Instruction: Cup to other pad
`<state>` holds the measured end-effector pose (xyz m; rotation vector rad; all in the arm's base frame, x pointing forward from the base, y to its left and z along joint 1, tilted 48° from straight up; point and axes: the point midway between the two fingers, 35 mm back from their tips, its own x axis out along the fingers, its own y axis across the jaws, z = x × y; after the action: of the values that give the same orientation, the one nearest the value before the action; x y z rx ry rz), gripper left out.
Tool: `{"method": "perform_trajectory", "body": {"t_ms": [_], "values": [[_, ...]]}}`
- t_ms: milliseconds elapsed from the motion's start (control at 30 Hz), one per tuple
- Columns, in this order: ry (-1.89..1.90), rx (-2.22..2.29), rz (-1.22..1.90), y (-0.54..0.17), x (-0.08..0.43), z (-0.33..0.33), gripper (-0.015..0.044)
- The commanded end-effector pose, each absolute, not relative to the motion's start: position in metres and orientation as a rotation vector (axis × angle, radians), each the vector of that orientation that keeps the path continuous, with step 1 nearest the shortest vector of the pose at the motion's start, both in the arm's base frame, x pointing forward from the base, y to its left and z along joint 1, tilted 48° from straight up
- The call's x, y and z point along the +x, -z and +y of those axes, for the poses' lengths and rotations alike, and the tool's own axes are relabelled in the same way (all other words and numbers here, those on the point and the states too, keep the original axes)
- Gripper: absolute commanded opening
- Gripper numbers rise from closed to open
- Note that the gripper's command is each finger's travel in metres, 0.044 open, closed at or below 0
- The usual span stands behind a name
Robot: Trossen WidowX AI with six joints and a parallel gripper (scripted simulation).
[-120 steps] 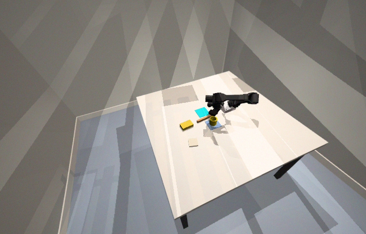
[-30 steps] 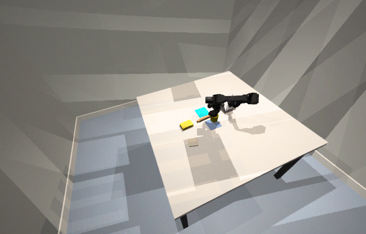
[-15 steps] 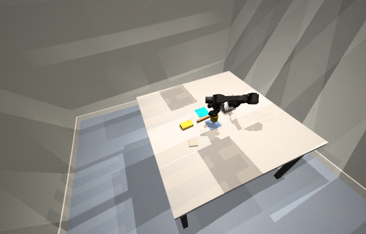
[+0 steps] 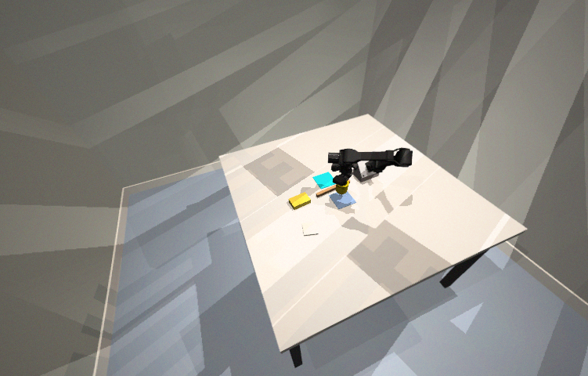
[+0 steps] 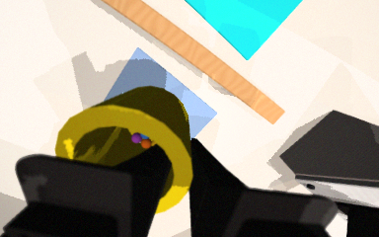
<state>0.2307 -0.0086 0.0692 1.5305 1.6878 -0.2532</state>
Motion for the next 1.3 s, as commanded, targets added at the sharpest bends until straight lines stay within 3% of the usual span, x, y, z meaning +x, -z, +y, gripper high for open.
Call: {"method": "perform_trajectory", "body": {"t_ms": [0,1267], "values": [[0.253,1.526,1.684,-0.063,0.232,-0.016,0.0],[0.254,1.52,1.679,-0.006,0.233,-0.071,0.0]]}}
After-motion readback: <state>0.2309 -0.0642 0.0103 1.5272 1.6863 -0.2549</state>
